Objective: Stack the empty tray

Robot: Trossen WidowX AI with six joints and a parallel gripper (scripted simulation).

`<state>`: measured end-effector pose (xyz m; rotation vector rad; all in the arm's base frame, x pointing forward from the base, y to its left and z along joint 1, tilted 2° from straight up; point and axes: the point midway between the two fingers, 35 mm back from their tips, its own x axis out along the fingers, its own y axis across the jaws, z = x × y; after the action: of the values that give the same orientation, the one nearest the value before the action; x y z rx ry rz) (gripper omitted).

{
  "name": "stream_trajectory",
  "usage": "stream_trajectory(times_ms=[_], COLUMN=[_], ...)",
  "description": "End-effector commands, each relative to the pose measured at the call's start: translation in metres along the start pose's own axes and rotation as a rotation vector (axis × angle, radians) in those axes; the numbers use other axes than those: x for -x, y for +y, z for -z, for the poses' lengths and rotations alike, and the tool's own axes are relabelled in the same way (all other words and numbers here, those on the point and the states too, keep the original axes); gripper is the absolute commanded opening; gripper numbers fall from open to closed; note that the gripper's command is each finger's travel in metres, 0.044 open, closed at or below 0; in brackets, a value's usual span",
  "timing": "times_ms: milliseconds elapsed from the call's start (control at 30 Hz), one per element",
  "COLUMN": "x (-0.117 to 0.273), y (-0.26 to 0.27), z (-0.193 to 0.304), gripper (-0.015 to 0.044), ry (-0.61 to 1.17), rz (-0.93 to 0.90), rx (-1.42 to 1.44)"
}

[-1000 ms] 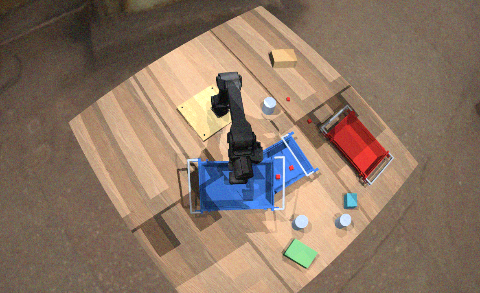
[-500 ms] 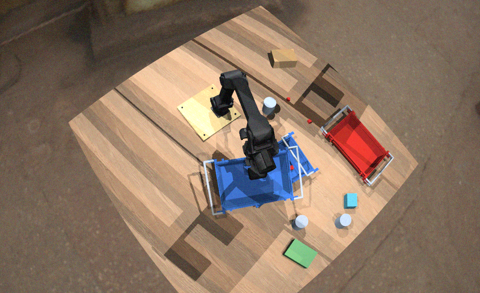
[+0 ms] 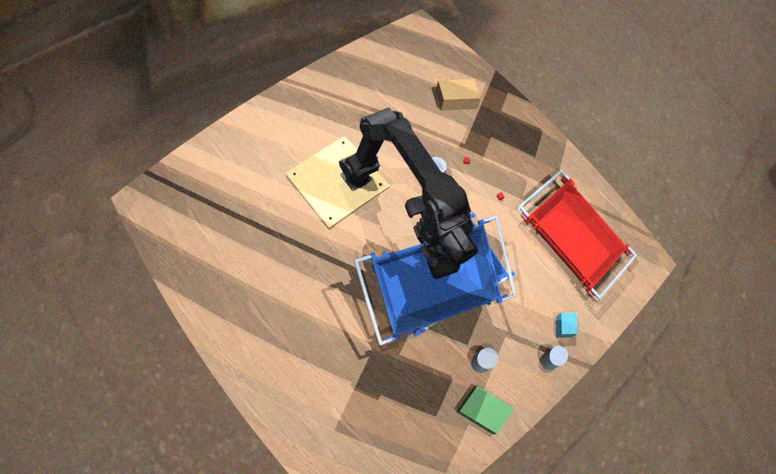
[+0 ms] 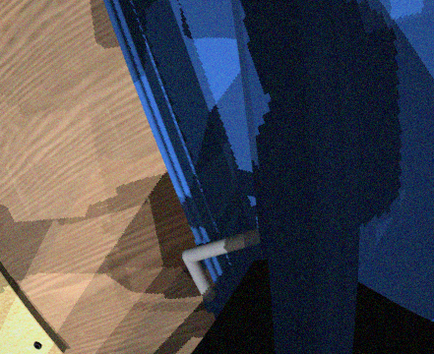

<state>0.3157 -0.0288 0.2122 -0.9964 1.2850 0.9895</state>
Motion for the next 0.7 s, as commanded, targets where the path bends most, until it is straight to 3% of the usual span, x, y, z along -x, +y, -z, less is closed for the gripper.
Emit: stream_trajectory(times_ms=[0, 333, 667], x=[0.010, 0.013, 0.013], y=[0.002, 0.013, 0.013], z=[-0.013, -0.046, -0.047], gripper=[0.0000, 0.0000, 0.0000], ry=[-0.011, -0.018, -0.018], rz=[0.036, 0.038, 0.038], rx=[0.028, 0.116, 0.118])
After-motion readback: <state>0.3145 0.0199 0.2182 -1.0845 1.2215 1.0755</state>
